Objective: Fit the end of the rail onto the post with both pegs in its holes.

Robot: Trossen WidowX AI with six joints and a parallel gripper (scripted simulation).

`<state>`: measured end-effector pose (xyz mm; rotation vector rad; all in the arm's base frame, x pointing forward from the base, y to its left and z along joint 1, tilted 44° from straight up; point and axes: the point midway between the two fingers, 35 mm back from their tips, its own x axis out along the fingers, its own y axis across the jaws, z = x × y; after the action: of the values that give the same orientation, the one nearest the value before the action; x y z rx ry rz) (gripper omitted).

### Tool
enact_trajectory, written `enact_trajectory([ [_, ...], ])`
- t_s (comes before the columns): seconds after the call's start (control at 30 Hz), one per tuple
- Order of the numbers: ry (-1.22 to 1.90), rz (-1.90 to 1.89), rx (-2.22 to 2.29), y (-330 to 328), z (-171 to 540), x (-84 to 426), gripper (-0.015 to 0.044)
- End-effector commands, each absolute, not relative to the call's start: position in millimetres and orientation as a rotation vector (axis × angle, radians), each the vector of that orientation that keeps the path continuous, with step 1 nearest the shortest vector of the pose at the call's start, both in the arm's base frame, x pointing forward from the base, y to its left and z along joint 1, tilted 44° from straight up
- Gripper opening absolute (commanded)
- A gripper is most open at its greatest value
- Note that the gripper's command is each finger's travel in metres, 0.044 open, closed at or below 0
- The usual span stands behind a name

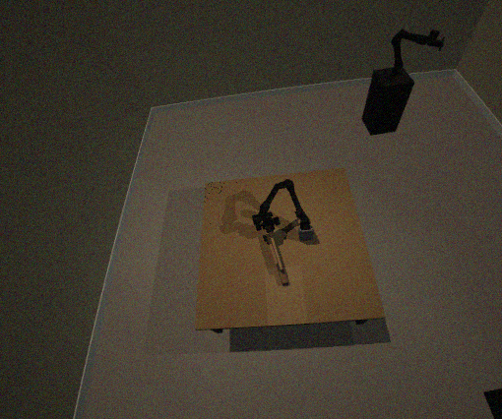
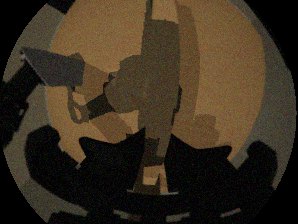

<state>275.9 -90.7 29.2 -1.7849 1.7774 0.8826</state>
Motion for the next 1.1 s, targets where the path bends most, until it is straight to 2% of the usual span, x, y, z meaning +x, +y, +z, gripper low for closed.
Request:
enact_trajectory([
  [0.0,1.768,0.884,-1.785,-90.3,29.0,276.1,0.0000],
  [1.07,1.768,0.884,-1.785,-89.3,30.0,276.1,0.0000],
])
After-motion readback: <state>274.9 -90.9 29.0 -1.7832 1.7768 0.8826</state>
